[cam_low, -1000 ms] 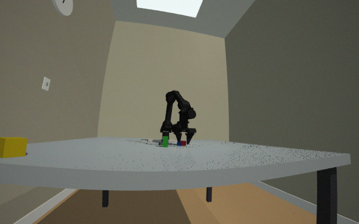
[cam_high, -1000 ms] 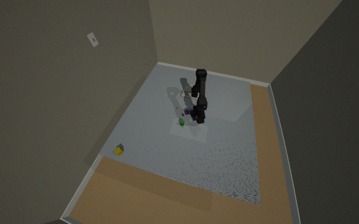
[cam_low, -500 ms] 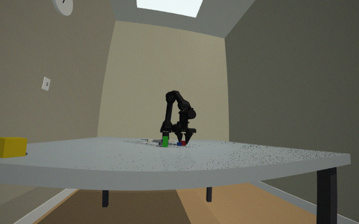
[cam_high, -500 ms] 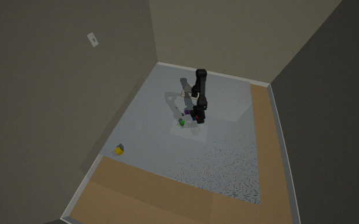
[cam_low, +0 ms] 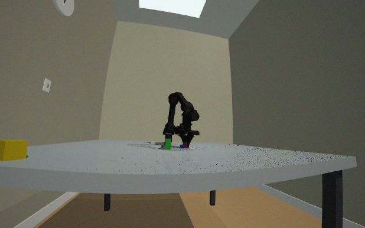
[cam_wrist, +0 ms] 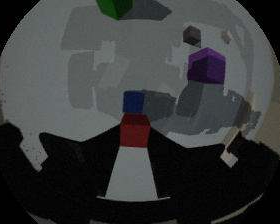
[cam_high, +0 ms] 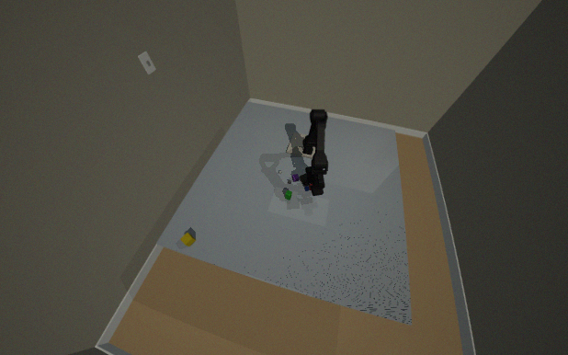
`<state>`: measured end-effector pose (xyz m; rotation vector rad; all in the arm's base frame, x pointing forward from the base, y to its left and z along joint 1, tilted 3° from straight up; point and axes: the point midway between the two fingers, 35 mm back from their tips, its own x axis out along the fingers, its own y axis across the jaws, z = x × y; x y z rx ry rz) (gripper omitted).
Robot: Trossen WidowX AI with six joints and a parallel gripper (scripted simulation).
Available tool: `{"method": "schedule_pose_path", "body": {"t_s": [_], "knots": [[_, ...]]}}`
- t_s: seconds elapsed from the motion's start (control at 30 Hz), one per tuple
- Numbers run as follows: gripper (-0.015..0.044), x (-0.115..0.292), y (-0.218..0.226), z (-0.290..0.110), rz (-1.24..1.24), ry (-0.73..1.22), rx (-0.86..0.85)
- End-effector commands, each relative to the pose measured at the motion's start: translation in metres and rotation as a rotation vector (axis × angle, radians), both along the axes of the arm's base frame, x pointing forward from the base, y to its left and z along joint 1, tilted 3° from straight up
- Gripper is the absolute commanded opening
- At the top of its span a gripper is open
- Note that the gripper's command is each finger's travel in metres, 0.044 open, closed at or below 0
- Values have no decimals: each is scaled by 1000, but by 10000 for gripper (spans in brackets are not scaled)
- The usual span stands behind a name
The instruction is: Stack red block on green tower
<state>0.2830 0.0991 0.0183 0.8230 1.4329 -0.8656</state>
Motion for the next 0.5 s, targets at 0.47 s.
{"method": "schedule_pose_path", "body": {"t_s": [0.47], "knots": [[0, 5, 1, 84, -6, -12, -1]]}}
